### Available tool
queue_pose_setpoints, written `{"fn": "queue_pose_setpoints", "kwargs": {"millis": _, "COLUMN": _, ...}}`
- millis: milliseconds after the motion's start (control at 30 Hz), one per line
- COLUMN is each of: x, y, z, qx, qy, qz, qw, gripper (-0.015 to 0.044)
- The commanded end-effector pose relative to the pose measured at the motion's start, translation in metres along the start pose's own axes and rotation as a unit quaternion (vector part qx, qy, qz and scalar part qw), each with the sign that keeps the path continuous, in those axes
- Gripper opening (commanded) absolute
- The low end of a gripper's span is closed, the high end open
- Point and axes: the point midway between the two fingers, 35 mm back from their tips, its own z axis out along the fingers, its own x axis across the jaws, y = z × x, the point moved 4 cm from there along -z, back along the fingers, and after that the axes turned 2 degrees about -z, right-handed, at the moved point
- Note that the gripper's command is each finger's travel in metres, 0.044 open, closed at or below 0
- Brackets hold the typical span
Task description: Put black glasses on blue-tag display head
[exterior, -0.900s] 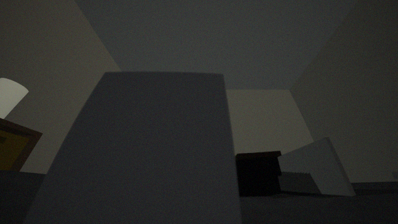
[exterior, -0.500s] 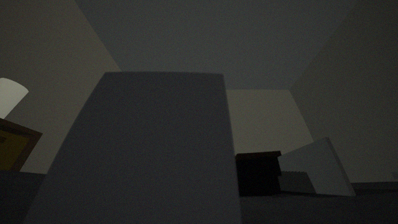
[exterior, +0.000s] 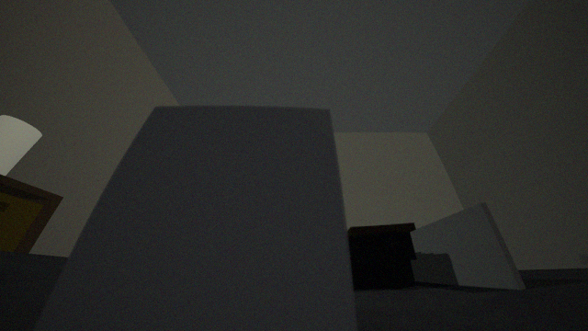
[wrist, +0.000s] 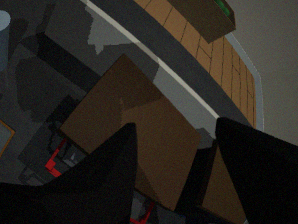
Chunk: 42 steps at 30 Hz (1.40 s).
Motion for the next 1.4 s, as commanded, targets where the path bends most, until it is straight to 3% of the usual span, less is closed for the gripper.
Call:
{"fn": "queue_pose_setpoints", "kwargs": {"millis": 0, "x": -0.010, "y": -0.056, "z": 0.021, "qx": 0.062, "qy": 0.076, "qz": -0.126, "qw": 0.987, "gripper": 0.0200}}
{"fn": "queue_pose_setpoints", "kwargs": {"millis": 233, "x": -0.026, "y": -0.163, "z": 0.030, "qx": 0.122, "qy": 0.248, "qz": -0.291, "qw": 0.916, "gripper": 0.0200}}
{"fn": "queue_pose_setpoints", "kwargs": {"millis": 467, "x": -0.015, "y": -0.247, "z": 0.002, "qx": 0.108, "qy": 0.431, "qz": -0.361, "qw": 0.820, "gripper": 0.0200}}
{"fn": "queue_pose_setpoints", "kwargs": {"millis": 667, "x": -0.014, "y": -0.249, "z": 0.001, "qx": 0.107, "qy": 0.436, "qz": -0.362, "qw": 0.817, "gripper": 0.0200}}
{"fn": "queue_pose_setpoints", "kwargs": {"millis": 767, "x": -0.014, "y": -0.249, "z": 0.001, "qx": 0.107, "qy": 0.436, "qz": -0.362, "qw": 0.817, "gripper": 0.0121}}
{"fn": "queue_pose_setpoints", "kwargs": {"millis": 1367, "x": -0.005, "y": -0.256, "z": 0.011, "qx": 0.107, "qy": 0.436, "qz": -0.362, "qw": 0.817, "gripper": 0.0120}}
